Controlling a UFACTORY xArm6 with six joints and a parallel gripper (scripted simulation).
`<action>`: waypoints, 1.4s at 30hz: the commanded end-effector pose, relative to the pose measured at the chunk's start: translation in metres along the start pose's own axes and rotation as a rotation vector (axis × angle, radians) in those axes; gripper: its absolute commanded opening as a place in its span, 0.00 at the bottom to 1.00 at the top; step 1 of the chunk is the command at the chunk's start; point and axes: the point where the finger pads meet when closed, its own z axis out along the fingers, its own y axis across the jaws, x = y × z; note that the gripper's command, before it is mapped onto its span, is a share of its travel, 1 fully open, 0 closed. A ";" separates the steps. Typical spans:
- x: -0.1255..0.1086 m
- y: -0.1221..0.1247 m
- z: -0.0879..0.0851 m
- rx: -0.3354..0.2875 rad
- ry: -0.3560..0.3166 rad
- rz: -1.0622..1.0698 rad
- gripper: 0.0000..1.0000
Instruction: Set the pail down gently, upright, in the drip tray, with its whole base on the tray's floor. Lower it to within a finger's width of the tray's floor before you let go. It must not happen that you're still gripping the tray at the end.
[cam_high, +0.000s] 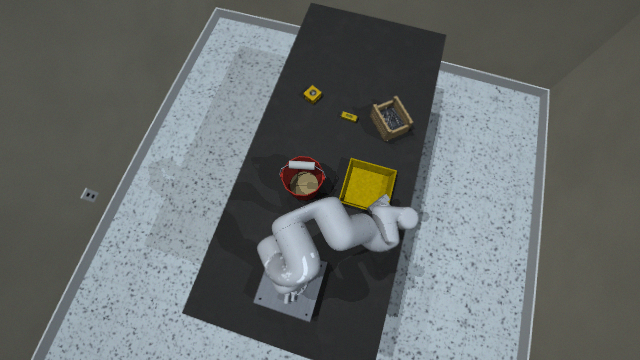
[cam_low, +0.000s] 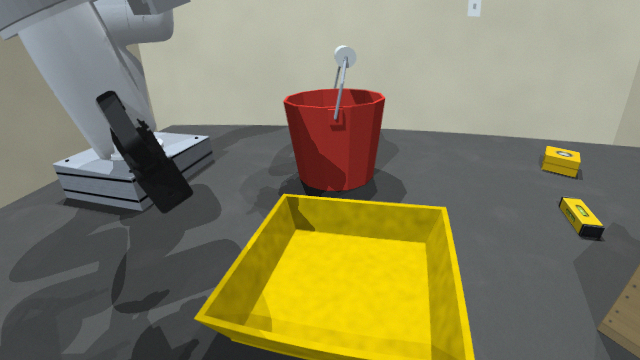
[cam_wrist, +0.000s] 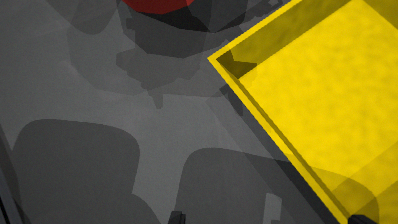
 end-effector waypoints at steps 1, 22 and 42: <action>0.000 0.001 -0.002 -0.005 -0.001 -0.001 1.00; 0.001 0.002 -0.003 -0.005 -0.004 0.000 1.00; 0.082 0.025 -0.058 -0.029 -0.157 -0.035 1.00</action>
